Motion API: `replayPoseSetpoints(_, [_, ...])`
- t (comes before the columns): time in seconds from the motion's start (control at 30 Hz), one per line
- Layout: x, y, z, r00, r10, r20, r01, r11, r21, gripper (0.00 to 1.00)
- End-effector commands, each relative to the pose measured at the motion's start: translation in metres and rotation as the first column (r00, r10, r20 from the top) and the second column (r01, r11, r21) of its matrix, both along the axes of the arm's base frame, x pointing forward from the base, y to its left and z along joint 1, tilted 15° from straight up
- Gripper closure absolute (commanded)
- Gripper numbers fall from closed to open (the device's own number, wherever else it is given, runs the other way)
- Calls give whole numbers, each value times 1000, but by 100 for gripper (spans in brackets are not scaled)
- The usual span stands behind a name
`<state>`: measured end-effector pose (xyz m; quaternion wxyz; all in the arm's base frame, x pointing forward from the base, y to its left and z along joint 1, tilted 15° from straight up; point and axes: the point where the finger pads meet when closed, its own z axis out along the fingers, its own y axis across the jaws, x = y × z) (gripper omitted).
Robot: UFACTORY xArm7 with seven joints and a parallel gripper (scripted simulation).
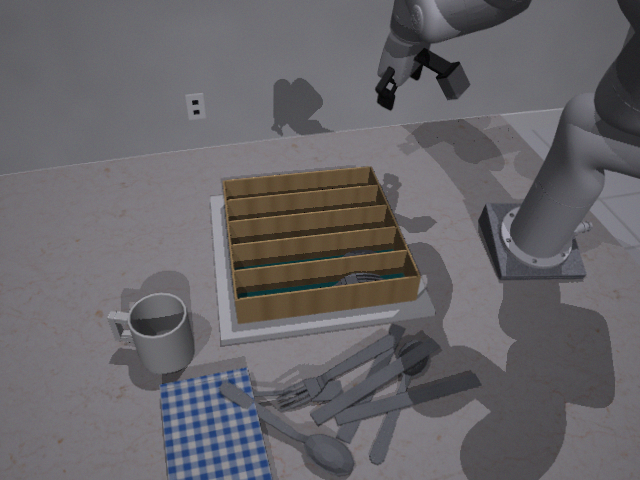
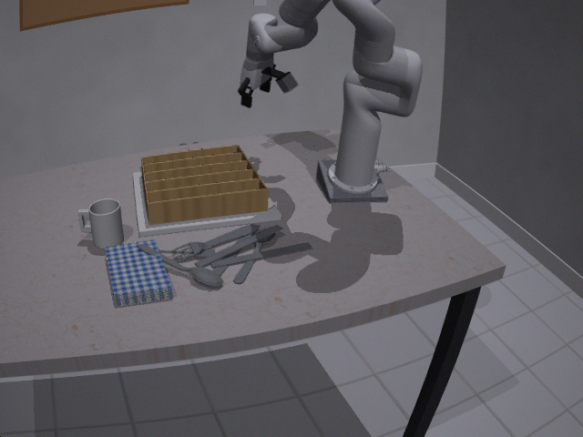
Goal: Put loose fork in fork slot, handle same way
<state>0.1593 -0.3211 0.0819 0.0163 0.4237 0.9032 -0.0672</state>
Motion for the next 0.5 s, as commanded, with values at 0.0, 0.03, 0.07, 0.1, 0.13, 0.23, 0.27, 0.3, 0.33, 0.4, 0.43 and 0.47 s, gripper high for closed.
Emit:
replayPoseSetpoints(0.0, [17,7,8,999,38,10,-39,999,2,0])
replayPoseSetpoints(0.03, [17,7,8,999,38,10,-39,999,2,0])
replayPoseSetpoints(0.07, [47,22,13,993,118,25,-119,993,14,0])
replayPoseSetpoints(0.1, [47,22,13,993,118,25,-119,993,14,0])
replayPoseSetpoints(0.13, [47,22,13,993,118,25,-119,993,14,0])
replayPoseSetpoints(0.23, [47,22,13,993,118,25,-119,993,14,0])
replayPoseSetpoints(0.27, [47,22,13,993,118,25,-119,993,14,0])
replayPoseSetpoints(0.3, [77,41,19,979,198,40,-199,980,27,0])
replayPoseSetpoints(0.33, [77,41,19,979,198,40,-199,980,27,0])
replayPoseSetpoints(0.4, [77,41,19,979,198,40,-199,980,27,0])
replayPoseSetpoints(0.43, [77,41,19,979,198,40,-199,980,27,0])
replayPoseSetpoints(0.47, [77,41,19,979,198,40,-199,980,27,0])
